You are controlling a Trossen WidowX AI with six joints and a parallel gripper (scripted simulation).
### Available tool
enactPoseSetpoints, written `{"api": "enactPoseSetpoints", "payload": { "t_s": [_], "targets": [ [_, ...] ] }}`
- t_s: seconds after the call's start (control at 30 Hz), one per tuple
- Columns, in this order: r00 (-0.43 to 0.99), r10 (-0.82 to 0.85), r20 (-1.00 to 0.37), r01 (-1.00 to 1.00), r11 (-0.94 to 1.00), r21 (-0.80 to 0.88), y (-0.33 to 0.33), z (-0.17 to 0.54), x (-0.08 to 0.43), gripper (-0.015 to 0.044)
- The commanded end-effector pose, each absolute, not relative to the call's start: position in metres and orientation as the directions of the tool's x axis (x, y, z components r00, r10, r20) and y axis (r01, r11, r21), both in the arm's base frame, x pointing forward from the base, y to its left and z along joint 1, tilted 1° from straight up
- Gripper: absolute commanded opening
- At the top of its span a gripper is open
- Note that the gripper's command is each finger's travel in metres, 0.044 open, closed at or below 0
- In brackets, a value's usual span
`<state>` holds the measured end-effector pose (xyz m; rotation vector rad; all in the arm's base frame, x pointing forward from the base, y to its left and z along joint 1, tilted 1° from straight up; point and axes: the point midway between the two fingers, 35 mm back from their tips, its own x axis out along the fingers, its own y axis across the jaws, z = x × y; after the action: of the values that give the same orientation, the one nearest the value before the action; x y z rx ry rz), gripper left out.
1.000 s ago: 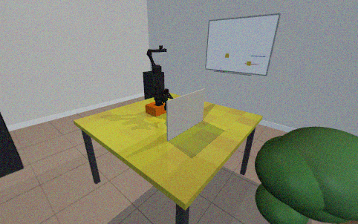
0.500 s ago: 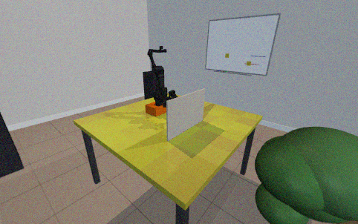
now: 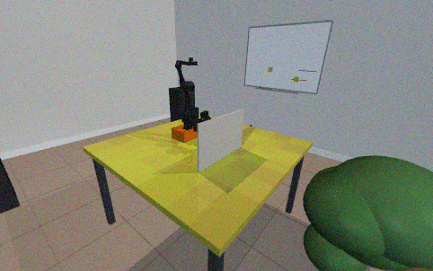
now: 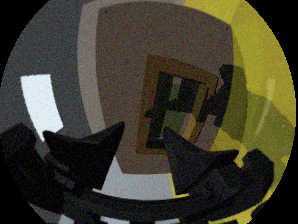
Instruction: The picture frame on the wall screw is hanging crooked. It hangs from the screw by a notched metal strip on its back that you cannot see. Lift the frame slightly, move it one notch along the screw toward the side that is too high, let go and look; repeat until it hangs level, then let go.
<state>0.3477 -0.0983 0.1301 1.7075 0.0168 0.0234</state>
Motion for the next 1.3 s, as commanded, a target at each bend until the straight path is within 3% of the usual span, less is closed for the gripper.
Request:
{"api": "enactPoseSetpoints", "payload": {
  "t_s": [0.0, 1.27],
  "targets": [
    [1.000, 0.022, 0.005, -0.002, -0.140, 0.990, -0.099, 0.130, 0.353, 0.0260],
    [1.000, 0.022, 0.008, -0.005, -0.140, 0.990, -0.098, 0.131, 0.386, 0.0260]
  ]
}}
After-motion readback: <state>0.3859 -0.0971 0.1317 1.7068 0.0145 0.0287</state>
